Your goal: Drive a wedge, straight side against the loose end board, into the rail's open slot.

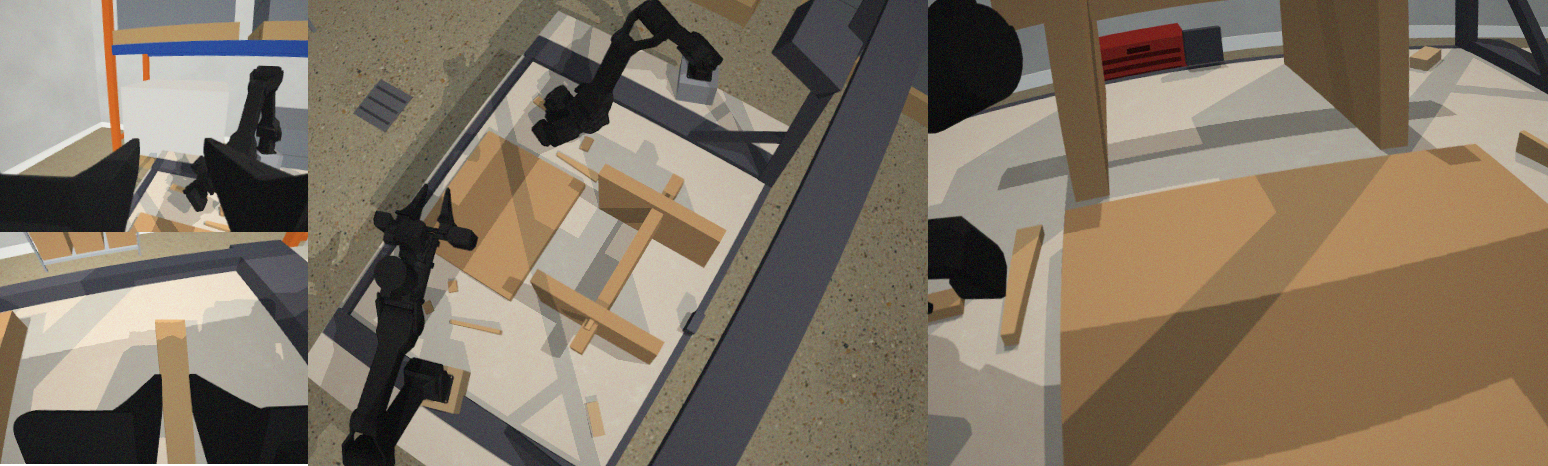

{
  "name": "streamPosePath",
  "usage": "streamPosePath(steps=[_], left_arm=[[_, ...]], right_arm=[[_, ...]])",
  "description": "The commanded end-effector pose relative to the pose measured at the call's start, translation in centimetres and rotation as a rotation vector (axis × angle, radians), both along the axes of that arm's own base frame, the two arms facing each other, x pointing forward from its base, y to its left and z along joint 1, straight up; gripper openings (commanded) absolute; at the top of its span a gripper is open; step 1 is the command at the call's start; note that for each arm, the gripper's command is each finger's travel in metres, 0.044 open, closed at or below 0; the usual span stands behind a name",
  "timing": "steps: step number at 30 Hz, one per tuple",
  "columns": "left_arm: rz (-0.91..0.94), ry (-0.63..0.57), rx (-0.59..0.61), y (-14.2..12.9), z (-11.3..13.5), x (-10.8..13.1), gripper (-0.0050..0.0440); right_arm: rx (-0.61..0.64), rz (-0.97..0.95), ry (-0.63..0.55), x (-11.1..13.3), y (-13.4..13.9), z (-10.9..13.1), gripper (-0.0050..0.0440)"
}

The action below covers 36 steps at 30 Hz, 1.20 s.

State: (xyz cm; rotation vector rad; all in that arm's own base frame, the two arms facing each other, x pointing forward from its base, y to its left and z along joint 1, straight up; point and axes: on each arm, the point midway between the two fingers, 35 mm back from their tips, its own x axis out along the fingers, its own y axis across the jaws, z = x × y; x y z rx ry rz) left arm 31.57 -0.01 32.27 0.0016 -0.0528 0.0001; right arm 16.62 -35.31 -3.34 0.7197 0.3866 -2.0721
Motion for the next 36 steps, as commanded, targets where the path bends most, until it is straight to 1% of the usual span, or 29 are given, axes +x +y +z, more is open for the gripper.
streamPosePath(steps=[1,19,22,28,30,31,33,36], left_arm=[[0.007,-0.012,-0.003,0.1,0.4,-0.1,0.0201],[0.007,-0.012,-0.003,0.1,0.4,-0.1,0.0201],[0.007,-0.012,-0.003,0.1,0.4,-0.1,0.0201],[0.007,-0.012,-0.003,0.1,0.4,-0.1,0.0201],[0.007,-0.012,-0.003,0.1,0.4,-0.1,0.0201],[0.007,-0.012,-0.003,0.1,0.4,-0.1,0.0201],[0.007,-0.012,-0.003,0.1,0.4,-0.1,0.0201],[0.007,-0.012,-0.003,0.1,0.4,-0.1,0.0201]], right_arm=[[-0.027,0.002,-0.024,0.2,-0.4,2.1,0.0010],[-0.035,0.014,-0.030,0.3,-0.6,5.0,0.0010],[-0.036,0.014,-0.030,0.3,-0.6,5.1,0.0010],[0.035,0.158,0.047,1.6,-1.7,5.7,0.0010],[0.035,0.158,0.047,1.6,-1.7,5.7,0.0010],[0.049,0.161,0.059,1.4,-1.4,5.3,0.0010],[0.057,0.195,0.073,1.8,-1.8,5.7,0.0010],[0.098,0.293,0.129,2.6,-2.4,6.2,0.0010]])
